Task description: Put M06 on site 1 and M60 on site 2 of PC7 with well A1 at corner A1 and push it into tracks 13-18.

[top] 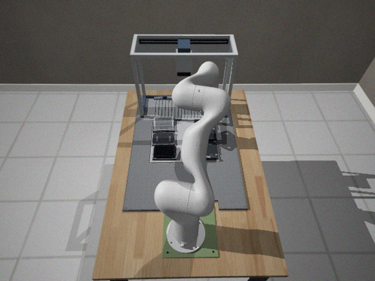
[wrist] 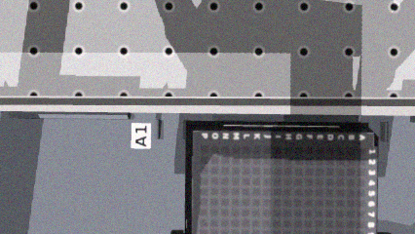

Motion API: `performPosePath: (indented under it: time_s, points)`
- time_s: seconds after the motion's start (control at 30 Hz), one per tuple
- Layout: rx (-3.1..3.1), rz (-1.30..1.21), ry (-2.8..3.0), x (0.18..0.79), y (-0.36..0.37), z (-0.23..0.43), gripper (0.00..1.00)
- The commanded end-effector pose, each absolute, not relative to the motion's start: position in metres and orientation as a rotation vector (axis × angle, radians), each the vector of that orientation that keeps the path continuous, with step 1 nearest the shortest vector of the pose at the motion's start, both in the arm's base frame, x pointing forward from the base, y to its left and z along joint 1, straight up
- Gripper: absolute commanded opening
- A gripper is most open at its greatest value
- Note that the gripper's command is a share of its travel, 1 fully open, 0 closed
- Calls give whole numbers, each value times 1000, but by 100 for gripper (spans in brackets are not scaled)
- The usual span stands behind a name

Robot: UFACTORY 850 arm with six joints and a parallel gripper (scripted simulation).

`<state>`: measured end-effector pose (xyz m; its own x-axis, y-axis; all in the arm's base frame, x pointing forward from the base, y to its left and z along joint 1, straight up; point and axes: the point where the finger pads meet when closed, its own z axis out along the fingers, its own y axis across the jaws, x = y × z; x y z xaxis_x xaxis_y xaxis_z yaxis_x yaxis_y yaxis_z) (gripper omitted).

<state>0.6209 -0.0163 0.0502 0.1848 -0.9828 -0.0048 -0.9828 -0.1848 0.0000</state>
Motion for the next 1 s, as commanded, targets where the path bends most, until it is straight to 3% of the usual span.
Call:
performPosePath:
  time_s: [0.0,0.97]
  points:
    - [-2414,3,2003,622,-16,51,0]
    - [-2414,3,2003,622,-16,41,0]
